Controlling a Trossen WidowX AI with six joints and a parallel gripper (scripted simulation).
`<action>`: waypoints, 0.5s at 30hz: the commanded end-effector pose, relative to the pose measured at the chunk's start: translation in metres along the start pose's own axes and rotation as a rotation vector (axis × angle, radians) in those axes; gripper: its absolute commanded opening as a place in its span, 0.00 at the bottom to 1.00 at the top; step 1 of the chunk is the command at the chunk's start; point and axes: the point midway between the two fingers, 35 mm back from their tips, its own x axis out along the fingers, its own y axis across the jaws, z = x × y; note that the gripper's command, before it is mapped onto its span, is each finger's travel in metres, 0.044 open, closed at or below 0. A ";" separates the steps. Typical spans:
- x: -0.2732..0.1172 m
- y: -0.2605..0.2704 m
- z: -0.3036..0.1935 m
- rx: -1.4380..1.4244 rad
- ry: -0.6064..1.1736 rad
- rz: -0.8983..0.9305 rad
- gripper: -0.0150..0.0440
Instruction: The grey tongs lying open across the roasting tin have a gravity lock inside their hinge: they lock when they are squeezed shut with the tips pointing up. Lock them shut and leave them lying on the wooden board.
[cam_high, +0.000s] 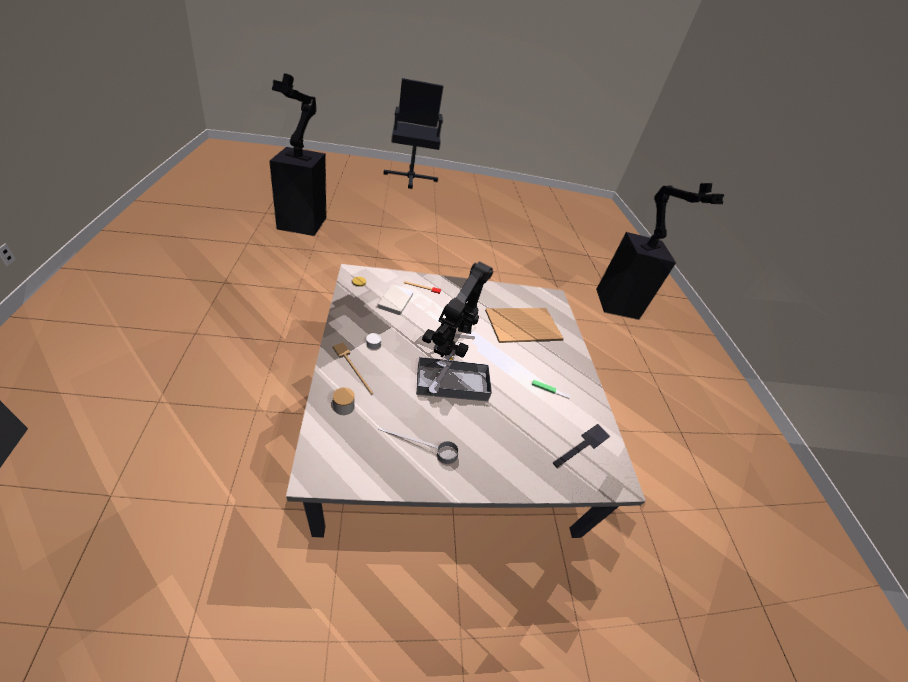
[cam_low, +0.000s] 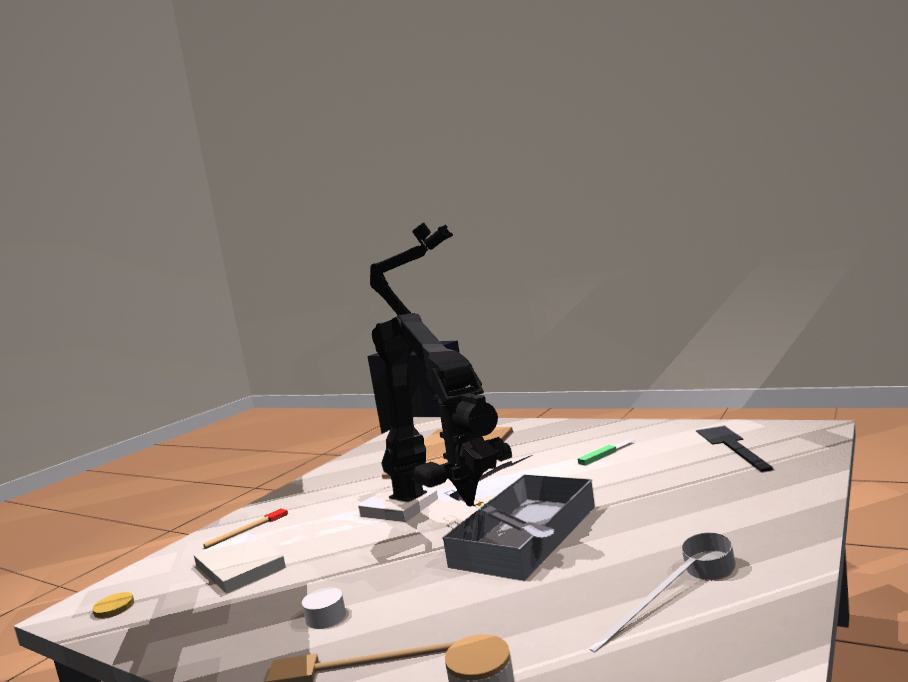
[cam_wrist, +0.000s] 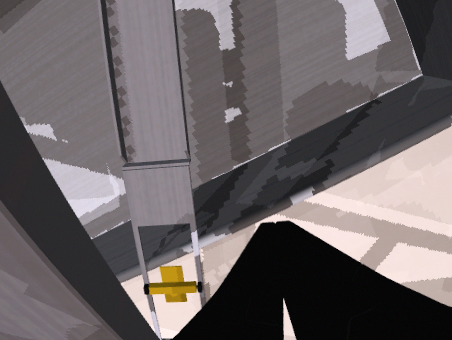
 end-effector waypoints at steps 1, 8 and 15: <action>0.001 0.006 0.001 0.003 0.000 0.005 0.00; 0.001 0.017 0.002 0.003 0.000 0.006 0.00; 0.000 0.029 0.002 0.003 0.000 0.007 0.00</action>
